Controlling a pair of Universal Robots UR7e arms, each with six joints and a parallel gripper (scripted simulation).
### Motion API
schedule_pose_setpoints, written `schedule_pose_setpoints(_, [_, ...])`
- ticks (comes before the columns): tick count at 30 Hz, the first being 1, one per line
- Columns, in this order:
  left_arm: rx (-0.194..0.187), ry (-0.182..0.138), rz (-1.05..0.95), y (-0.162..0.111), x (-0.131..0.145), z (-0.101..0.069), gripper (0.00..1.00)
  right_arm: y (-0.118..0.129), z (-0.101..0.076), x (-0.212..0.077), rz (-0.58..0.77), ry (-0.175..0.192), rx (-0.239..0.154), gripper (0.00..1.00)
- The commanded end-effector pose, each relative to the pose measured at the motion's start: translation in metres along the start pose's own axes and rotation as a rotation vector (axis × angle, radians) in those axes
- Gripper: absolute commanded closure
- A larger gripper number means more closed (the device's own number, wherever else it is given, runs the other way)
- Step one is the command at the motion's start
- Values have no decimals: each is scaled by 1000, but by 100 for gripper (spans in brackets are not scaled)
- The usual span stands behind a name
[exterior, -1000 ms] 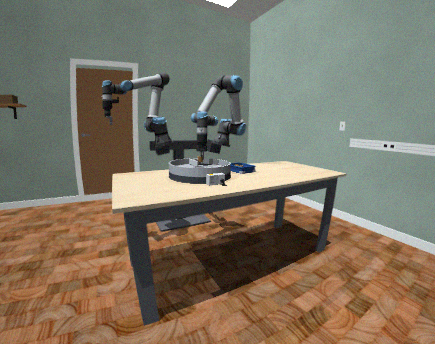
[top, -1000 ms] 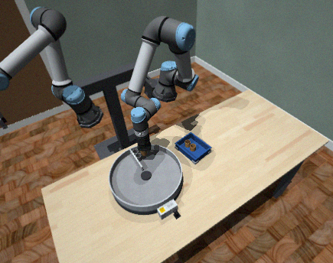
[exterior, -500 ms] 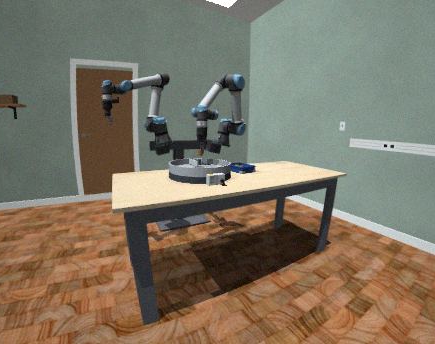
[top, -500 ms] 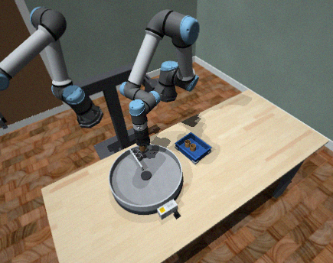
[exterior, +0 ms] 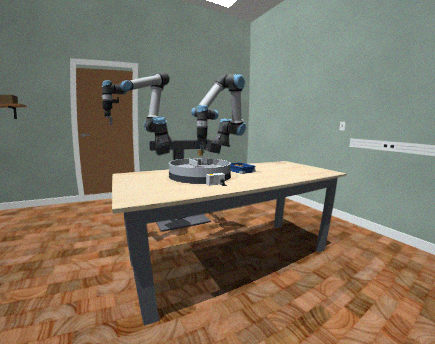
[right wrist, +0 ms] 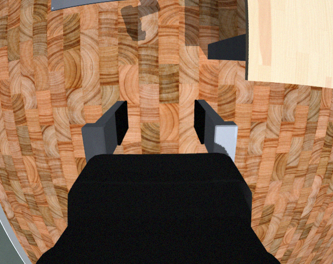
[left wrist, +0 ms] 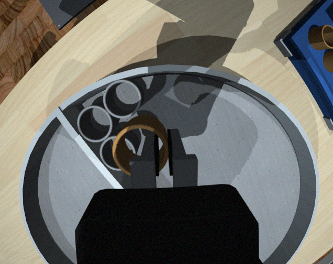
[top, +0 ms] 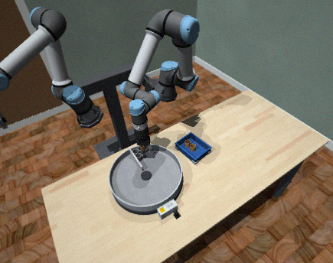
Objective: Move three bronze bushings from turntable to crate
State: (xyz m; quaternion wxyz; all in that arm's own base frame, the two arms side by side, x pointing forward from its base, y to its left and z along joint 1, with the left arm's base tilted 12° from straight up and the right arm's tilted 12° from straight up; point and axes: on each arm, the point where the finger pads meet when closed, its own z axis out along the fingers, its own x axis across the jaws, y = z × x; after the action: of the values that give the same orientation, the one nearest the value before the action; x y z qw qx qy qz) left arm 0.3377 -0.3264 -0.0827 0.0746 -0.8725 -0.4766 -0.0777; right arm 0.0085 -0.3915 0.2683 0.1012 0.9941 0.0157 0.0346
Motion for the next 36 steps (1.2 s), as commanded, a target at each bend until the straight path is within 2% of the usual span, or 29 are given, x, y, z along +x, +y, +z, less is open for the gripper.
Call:
schedule_pose_setpoints(1, [-4, -3, 0, 2, -2, -2, 100, -1, 0, -1, 1, 0, 0, 0])
schedule_pose_setpoints(22, [-4, -3, 0, 1, 0, -2, 100, -1, 0, -1, 1, 0, 0, 0])
schedule_pose_setpoints(31, [-2, -2, -1, -1, 11, -1, 100, -1, 0, -1, 1, 0, 0, 0])
schedule_pose_setpoints(36, [-2, -1, -1, -4, 27, -1, 100, -1, 0, -1, 1, 0, 0, 0])
